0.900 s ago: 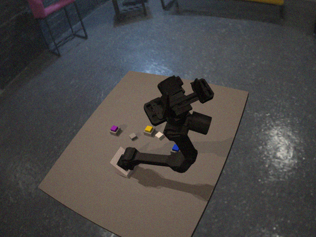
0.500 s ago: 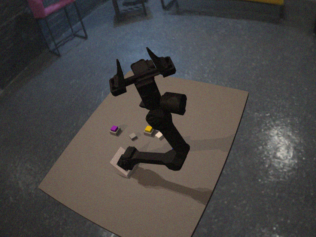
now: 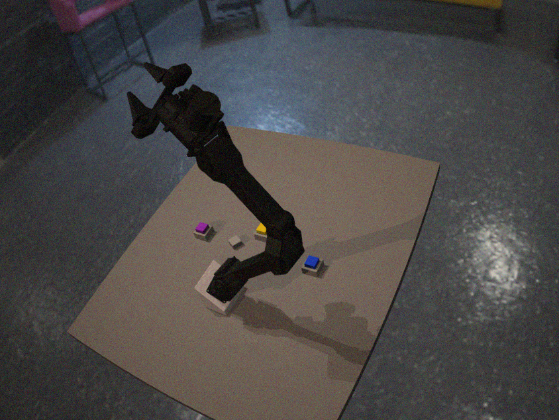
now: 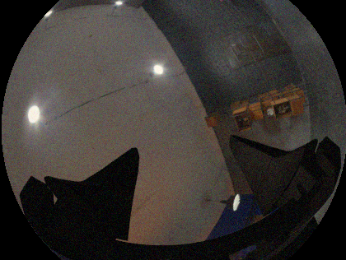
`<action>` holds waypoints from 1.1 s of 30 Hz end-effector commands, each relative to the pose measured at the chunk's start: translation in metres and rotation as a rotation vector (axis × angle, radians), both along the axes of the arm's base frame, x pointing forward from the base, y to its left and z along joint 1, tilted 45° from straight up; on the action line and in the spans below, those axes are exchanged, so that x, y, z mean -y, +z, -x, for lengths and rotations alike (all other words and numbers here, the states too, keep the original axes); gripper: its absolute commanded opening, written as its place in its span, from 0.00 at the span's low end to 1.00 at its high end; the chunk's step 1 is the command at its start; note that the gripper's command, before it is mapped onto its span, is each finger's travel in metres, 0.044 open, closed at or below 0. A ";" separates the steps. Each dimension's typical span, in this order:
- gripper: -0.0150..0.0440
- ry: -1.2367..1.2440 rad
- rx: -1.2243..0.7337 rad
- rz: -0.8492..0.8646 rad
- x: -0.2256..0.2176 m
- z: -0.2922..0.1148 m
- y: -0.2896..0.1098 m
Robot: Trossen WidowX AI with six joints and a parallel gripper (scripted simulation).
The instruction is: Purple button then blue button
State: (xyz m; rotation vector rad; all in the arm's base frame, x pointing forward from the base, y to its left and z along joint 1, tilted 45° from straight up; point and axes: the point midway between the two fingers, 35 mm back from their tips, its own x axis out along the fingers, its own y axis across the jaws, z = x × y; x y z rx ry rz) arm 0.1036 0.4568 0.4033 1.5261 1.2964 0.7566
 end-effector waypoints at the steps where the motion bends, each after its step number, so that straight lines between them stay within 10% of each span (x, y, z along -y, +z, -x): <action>1: 0.93 -0.060 0.036 0.236 -0.013 -0.030 -0.070; 10: 0.93 -0.109 0.078 0.896 0.016 -0.094 -0.251; 20: 0.93 0.126 -0.017 1.745 0.152 -0.122 -0.419; 26: 0.93 0.463 -0.185 2.166 0.245 -0.111 -0.463; 33: 0.89 0.500 -0.204 2.197 0.255 -0.110 -0.467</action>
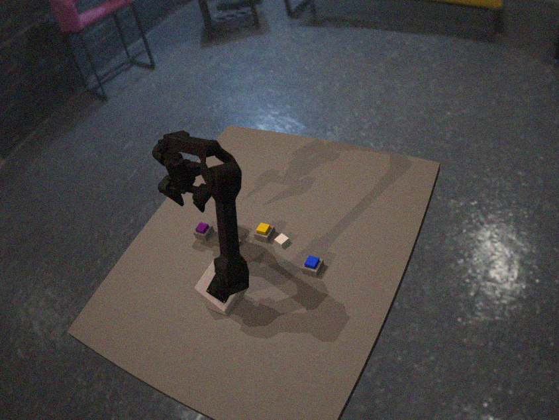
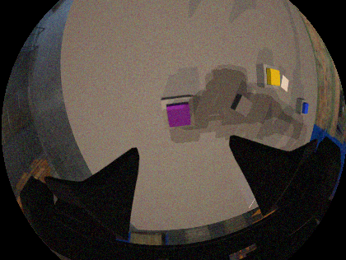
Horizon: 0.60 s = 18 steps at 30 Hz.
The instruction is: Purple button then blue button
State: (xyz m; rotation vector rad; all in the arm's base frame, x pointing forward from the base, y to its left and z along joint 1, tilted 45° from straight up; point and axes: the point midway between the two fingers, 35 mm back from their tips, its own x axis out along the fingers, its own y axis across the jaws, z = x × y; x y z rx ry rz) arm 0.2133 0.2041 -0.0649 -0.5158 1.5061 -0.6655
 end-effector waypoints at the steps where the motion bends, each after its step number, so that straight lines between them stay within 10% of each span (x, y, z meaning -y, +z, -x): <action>1: 0.84 0.015 -0.009 0.009 0.007 0.000 -0.005; 13: 0.31 0.015 -0.008 0.010 0.043 0.002 -0.042; 18: 0.29 0.015 -0.008 0.010 0.043 0.002 -0.042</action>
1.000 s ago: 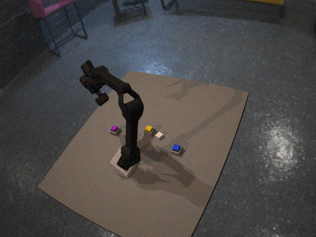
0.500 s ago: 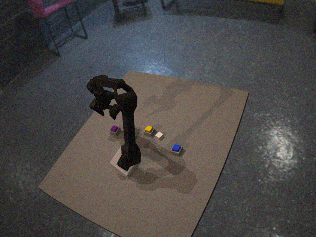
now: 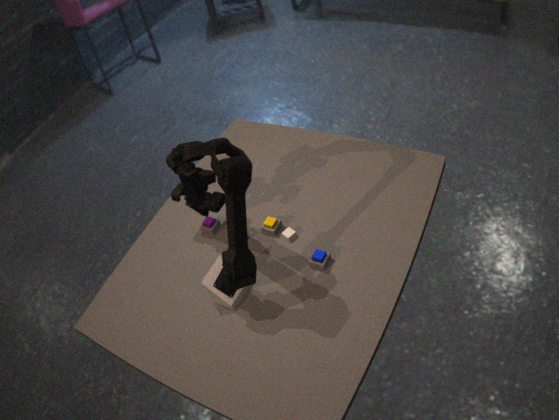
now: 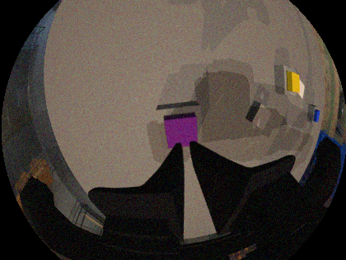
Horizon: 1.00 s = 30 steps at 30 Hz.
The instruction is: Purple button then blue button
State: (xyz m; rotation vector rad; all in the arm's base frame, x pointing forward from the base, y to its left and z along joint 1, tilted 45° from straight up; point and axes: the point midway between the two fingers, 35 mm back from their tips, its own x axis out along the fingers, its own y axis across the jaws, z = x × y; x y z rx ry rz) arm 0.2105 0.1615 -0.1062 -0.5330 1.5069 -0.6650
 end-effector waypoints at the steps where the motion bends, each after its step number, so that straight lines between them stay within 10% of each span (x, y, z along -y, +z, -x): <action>1: 0.29 0.006 -0.001 0.000 0.000 0.000 0.000; 30: 0.29 0.006 0.000 0.001 0.023 0.001 -0.024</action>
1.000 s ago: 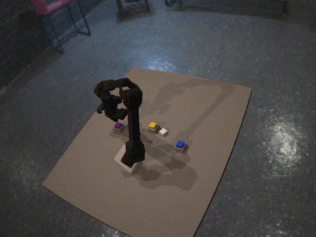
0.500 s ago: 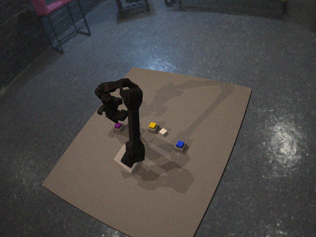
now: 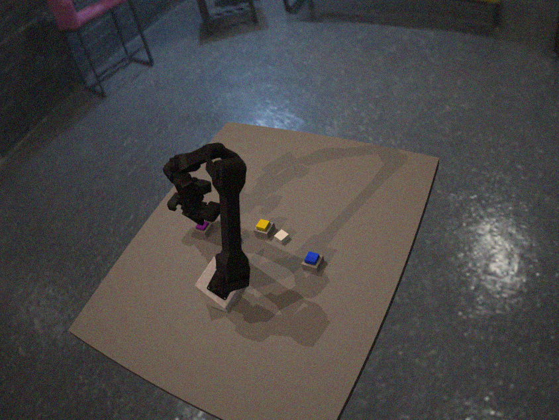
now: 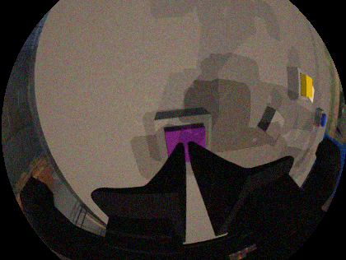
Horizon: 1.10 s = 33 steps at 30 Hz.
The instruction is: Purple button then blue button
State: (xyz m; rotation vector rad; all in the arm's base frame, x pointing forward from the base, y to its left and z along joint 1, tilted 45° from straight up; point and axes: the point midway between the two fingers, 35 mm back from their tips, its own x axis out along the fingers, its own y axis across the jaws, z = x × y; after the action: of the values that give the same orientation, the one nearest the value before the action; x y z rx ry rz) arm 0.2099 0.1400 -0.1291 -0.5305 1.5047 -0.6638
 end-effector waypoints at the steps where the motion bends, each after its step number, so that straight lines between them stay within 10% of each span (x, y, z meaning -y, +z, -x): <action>1: 0.29 0.006 -0.003 0.003 0.002 0.001 -0.001; 33: 0.29 0.006 -0.005 0.001 -0.064 -0.004 0.067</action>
State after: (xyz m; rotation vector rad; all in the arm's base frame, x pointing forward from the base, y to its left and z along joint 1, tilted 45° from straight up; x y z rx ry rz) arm 0.2140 0.2014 -0.0665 -0.5402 1.5020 -0.6475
